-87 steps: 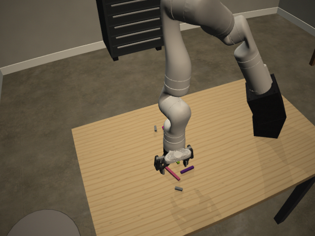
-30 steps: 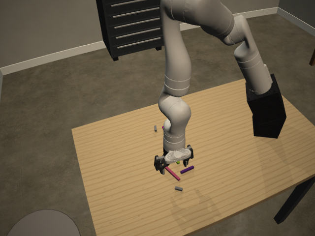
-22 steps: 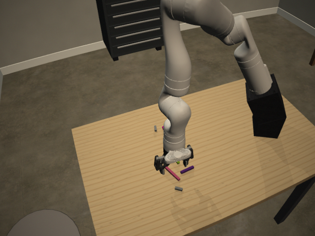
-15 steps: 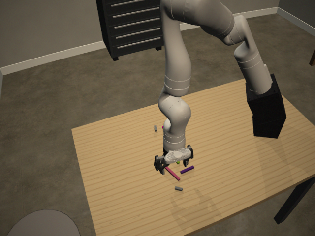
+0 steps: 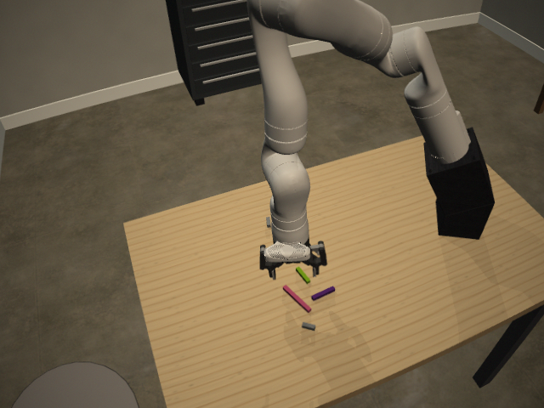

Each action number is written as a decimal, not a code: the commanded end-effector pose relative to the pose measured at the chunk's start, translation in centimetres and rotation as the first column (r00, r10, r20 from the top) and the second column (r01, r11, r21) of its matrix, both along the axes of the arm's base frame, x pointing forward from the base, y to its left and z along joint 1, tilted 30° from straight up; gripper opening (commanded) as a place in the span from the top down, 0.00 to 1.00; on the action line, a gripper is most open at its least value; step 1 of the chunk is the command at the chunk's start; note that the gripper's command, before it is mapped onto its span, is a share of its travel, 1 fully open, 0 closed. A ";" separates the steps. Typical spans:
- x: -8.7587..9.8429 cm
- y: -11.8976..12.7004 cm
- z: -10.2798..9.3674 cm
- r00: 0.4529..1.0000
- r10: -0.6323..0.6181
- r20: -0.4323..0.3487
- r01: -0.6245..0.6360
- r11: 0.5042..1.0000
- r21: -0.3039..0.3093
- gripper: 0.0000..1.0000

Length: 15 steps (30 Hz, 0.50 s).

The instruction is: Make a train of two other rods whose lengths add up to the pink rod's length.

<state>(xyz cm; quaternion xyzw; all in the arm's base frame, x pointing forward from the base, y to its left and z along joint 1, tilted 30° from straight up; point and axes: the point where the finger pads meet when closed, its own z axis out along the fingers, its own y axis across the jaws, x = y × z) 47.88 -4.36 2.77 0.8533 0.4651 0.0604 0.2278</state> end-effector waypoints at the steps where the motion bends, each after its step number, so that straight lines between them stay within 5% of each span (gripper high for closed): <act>1: -0.2 -1.8 0.7 0.997 -0.076 0.030 0.074 0.996 0.041 0.00; 8: -1.7 -6.4 1.8 0.924 -0.370 0.097 0.349 0.920 0.179 0.00; 15: -3.2 -10.2 2.9 0.791 -0.598 0.131 0.543 0.784 0.302 0.00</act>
